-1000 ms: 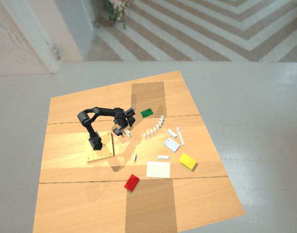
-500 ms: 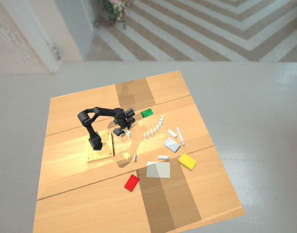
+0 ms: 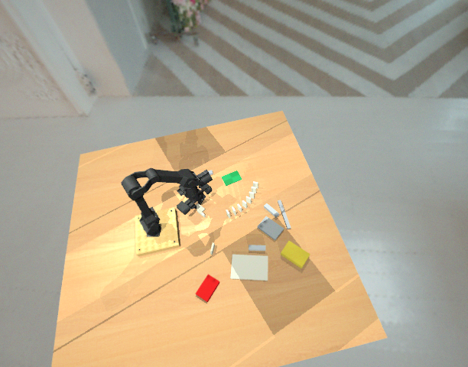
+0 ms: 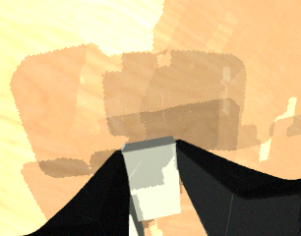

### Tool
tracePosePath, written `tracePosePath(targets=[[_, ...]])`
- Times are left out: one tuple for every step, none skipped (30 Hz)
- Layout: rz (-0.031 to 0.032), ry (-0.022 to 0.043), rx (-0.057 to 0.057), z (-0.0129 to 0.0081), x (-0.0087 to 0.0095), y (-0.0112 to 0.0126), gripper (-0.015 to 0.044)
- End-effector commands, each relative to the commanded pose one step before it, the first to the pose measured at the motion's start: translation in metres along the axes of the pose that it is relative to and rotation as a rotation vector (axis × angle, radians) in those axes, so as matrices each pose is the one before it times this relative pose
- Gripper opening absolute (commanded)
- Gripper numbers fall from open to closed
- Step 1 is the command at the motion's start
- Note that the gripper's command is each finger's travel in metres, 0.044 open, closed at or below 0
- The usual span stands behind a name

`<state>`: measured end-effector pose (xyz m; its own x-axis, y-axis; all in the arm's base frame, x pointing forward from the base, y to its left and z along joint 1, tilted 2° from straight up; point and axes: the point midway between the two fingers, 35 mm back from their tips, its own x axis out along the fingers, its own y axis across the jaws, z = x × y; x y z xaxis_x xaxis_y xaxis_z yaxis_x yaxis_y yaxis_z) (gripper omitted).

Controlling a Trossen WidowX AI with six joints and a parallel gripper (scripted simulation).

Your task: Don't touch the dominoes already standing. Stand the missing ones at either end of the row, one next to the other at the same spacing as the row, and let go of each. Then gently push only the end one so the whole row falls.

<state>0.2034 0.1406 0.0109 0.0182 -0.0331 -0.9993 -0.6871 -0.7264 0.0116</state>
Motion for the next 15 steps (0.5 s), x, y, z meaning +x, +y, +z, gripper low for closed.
tracePosePath(targets=[[-0.02419,-0.00100,0.0015,0.00087,-0.03334,-0.00688,0.0107],[-0.00014,-0.00007,0.0000,0.00046,-0.01188,-0.00097,0.0107],[-0.00013,-0.00007,0.0000,0.00046,-0.01193,-0.00098,0.0107],[-0.00012,-0.00007,0.0000,0.00046,-0.01194,-0.00099,0.0107],[-0.00011,-0.00007,0.0000,0.00046,-0.01193,-0.00094,0.0107],[-0.00010,-0.00007,0.0000,0.00046,-0.01185,-0.00096,0.0107],[-0.00009,-0.00007,0.0000,0.00046,-0.01189,-0.00098,0.0107],[-0.00008,-0.00008,0.0000,0.00046,-0.01185,-0.00092,0.0107],[-0.00008,-0.00007,0.0000,0.00045,-0.01167,-0.00093,0.0107],[-0.00006,-0.00007,0.0000,0.00044,-0.01143,-0.00089,0.0107],[-0.00005,-0.00005,0.0093,0.00032,-0.00835,-0.00066,0.0107],[-0.00002,-0.00003,0.0184,0.00016,-0.00412,-0.00031,0.0107],[-0.00001,-0.00001,0.0061,0.00006,-0.00137,-0.00009,0.0107],[0.00000,0.00000,0.0000,0.00000,0.00000,0.00000,0.0107],[0.00000,0.00000,0.0000,0.00000,0.00000,0.00000,0.0107]])
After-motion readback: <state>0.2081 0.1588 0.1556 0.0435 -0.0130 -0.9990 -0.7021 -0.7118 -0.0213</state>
